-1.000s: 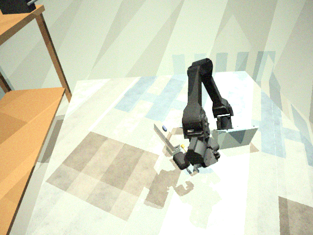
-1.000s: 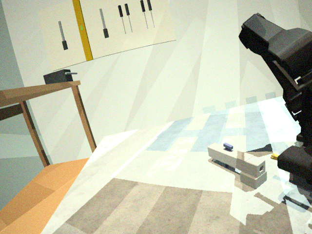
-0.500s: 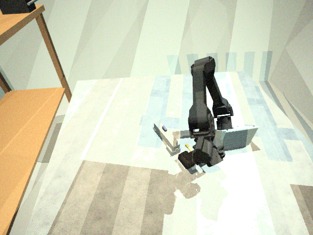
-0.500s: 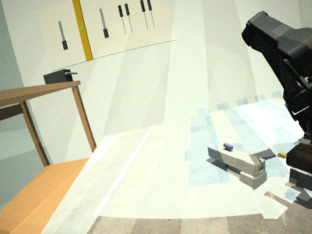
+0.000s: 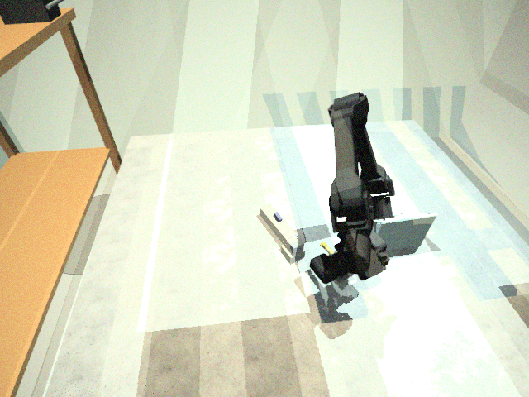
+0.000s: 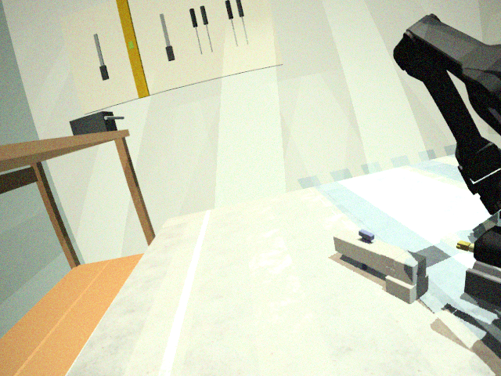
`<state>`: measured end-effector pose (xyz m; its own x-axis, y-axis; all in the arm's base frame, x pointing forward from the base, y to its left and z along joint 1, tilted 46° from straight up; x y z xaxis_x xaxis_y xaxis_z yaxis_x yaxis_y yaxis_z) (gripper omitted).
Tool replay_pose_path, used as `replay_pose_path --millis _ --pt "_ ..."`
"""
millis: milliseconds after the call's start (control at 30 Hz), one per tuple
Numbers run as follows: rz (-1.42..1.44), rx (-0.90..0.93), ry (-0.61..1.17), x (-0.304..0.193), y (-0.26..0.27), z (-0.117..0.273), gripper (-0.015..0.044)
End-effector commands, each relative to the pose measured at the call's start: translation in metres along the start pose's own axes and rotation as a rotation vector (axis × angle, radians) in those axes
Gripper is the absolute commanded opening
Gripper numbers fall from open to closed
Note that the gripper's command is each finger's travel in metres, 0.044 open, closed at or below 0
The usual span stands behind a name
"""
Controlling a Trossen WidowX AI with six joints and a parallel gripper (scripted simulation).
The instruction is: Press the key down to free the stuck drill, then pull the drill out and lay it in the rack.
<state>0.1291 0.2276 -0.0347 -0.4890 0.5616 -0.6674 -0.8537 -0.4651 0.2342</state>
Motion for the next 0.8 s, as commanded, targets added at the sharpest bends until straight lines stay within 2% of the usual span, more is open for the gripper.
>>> replay_pose_path --millis 0,767 --pt "-0.001 0.000 -0.001 0.001 0.009 -0.001 0.0000" --pt "0.000 0.001 -0.001 0.006 0.028 -0.013 0.0000"
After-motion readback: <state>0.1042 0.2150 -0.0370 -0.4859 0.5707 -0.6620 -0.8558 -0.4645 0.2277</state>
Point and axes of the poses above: the point midway between the two fingers, 35 mm back from their tips, its own z axis back along the fingers, its own y axis across the jaws, x = y × z, the point moved 8 cm from there along z, back along the fingers, and after that the axes turned 1 degree about z, right-handed, at the moved point
